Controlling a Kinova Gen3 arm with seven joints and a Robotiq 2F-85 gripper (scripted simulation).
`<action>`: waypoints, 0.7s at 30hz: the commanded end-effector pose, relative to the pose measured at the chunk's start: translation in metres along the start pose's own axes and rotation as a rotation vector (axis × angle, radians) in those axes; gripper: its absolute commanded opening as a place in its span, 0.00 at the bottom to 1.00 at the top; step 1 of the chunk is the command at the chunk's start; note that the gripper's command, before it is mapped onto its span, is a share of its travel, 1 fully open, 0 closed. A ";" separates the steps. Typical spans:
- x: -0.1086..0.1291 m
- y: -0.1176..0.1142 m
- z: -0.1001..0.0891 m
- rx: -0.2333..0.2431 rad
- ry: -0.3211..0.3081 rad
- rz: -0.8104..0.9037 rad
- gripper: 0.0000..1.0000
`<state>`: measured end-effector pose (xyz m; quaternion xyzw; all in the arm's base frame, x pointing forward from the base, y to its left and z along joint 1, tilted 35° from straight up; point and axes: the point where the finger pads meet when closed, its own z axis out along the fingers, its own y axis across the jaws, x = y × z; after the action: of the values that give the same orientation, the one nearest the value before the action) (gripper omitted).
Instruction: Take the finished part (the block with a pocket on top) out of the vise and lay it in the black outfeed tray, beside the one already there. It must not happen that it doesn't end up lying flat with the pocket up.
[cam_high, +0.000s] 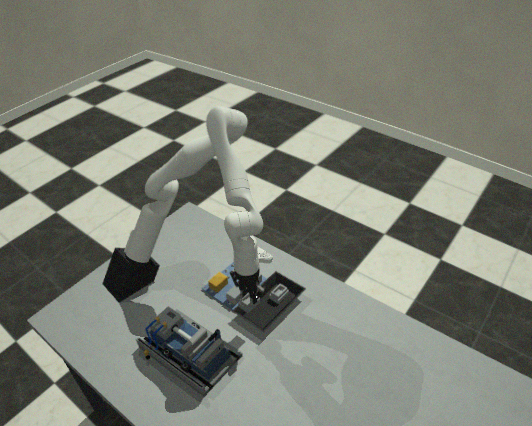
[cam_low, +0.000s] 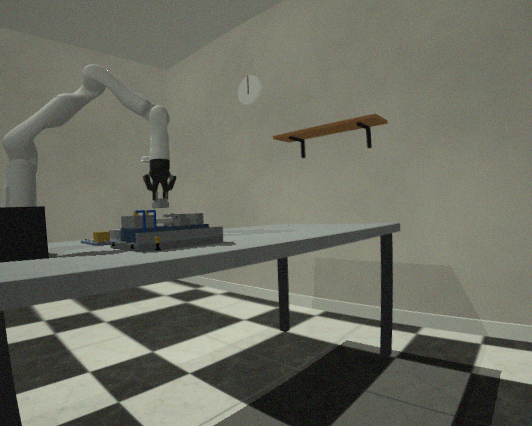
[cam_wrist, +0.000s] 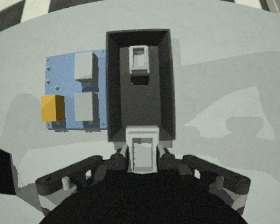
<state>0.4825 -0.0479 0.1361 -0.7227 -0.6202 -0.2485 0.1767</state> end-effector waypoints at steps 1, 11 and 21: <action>0.031 0.000 -0.005 -0.006 -0.007 -0.030 0.00; 0.055 -0.005 -0.004 -0.005 -0.004 -0.027 0.00; 0.055 -0.005 -0.004 -0.005 -0.004 -0.027 0.00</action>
<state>0.4822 -0.0036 0.1701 -0.7152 -0.6297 -0.2504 0.1712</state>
